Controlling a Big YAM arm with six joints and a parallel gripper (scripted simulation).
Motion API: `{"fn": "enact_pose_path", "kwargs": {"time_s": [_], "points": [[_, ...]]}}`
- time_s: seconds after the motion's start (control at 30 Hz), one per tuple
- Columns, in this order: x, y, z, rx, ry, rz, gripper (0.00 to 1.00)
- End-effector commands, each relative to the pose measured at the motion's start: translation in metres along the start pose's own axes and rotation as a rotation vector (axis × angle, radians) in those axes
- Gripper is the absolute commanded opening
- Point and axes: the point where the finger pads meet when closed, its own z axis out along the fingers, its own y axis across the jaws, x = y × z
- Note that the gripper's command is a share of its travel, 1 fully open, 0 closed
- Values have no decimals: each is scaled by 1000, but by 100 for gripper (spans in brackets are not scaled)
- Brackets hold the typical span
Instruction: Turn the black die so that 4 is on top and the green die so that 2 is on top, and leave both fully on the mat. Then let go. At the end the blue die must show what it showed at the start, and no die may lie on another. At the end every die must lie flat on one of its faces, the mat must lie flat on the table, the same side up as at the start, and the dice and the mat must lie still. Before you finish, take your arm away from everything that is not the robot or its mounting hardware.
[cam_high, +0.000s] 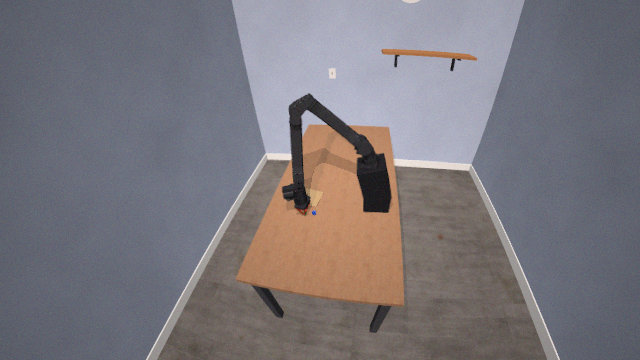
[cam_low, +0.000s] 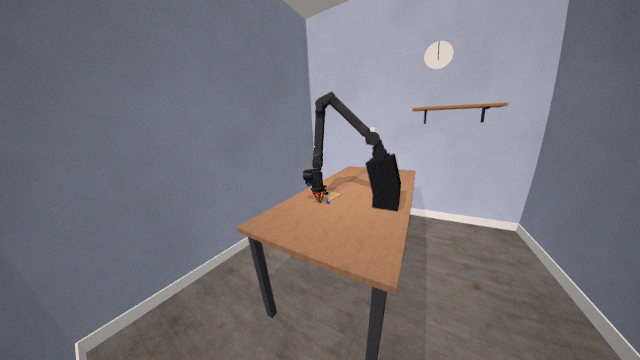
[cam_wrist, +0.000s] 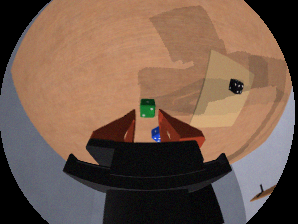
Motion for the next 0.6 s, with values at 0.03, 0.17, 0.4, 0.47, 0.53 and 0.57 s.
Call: {"fn": "enact_pose_path", "kwargs": {"time_s": [0.03, 0.17, 0.4, 0.47, 0.53, 0.57], "points": [[-20, 7, -4, -21, -44, -2, 33], [-12, 3, 10, -12, -25, -3, 33], [-15, 4, 12, -16, -32, -3, 33], [-21, 7, 9, -23, -45, -2, 33], [-20, 7, 10, -22, -43, -2, 33], [-20, 7, 10, -22, -43, -2, 33]]}}
